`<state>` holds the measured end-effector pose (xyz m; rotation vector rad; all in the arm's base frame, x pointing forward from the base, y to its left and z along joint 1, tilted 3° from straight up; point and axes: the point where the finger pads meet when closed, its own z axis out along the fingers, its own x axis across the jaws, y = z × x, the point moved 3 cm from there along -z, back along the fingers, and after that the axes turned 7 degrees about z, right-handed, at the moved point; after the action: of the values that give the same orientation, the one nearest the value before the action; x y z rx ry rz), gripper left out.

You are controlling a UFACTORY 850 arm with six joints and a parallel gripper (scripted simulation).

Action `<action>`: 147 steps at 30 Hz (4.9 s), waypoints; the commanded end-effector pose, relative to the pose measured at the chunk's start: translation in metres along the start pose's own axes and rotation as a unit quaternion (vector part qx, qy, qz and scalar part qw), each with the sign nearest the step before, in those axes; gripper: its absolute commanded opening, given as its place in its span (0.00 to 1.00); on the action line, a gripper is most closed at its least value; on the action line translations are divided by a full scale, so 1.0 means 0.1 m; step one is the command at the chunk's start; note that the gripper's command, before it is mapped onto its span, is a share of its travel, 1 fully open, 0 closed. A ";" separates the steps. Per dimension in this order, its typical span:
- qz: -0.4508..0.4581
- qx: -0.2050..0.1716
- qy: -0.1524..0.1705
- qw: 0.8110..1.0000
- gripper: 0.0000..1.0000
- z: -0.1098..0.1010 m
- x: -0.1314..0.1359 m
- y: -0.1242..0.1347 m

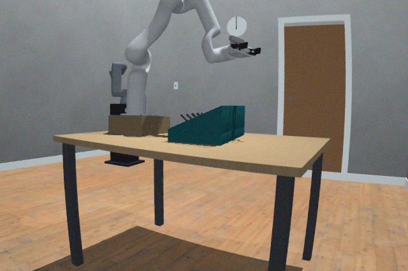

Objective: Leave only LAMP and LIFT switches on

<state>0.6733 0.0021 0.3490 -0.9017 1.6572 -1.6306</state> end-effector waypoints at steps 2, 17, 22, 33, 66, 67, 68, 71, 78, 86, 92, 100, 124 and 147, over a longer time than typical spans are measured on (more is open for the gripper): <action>0.000 0.000 0.000 1.000 1.00 -0.05 0.04 -0.14; -0.005 -0.115 -0.075 0.991 1.00 -0.63 -0.13 0.32; -0.014 -0.191 -0.118 0.974 1.00 -1.08 -0.17 0.63; -0.036 -0.318 -0.179 0.930 1.00 -1.94 -0.09 1.14; -0.102 -0.534 -0.247 0.802 0.77 -3.66 0.59 1.89; -0.102 -0.534 -0.247 0.802 0.77 -3.66 0.59 1.89; -0.102 -0.534 -0.247 0.802 0.77 -3.66 0.59 1.89; -0.102 -0.534 -0.247 0.802 0.77 -3.66 0.59 1.89; -0.102 -0.534 -0.247 0.802 0.77 -3.66 0.59 1.89; -0.102 -0.534 -0.247 0.802 0.77 -3.66 0.59 1.89; -0.102 -0.534 -0.247 0.802 0.77 -3.66 0.59 1.89; -0.102 -0.534 -0.248 0.802 0.77 -3.56 0.68 1.88; -0.102 -0.534 -0.248 0.802 1.00 -3.32 0.71 2.21; -0.102 -0.534 -0.248 0.802 1.00 -3.21 0.61 2.52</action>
<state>0.3633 0.1309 0.1082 -1.8889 2.0590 -0.3089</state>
